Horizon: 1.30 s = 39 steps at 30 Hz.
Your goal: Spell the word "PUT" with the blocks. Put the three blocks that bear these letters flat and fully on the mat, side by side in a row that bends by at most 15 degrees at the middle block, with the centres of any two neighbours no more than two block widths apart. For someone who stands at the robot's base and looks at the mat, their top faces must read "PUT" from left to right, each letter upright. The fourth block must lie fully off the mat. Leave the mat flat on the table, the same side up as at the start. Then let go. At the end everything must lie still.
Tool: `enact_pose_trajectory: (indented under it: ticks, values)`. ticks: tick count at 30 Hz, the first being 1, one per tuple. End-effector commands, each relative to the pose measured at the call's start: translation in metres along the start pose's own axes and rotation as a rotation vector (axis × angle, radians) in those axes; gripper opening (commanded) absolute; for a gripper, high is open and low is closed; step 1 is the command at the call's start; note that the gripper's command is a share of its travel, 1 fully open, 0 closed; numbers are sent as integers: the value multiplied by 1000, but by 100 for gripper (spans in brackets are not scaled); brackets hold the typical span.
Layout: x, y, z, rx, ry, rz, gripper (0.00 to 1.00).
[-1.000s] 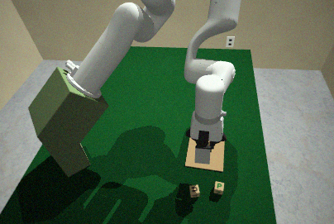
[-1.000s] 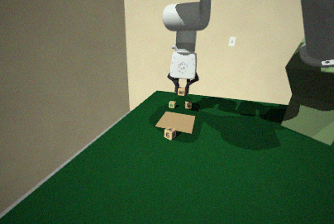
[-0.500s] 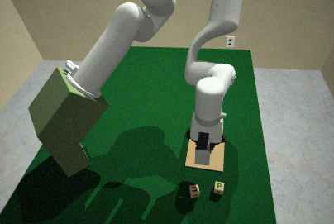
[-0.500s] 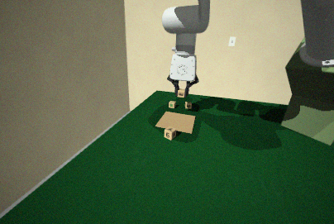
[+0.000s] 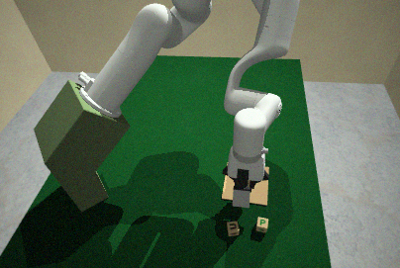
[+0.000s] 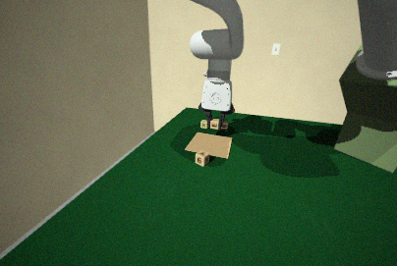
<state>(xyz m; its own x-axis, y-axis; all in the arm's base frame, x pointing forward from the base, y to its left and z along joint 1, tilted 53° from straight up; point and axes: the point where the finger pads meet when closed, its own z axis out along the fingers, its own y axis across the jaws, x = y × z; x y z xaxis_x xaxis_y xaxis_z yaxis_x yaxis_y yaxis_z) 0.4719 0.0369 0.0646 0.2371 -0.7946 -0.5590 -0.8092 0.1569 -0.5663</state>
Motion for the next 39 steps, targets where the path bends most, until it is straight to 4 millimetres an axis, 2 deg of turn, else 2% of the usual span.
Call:
enact_pose_trajectory:
  ticks: [1, 9, 39]
  values:
    - [2, -3, 20, 6, 2, -1, 27]
    - [2, -3, 36, 6, 2, -1, 27]
    - [2, -3, 36, 6, 2, -1, 27]
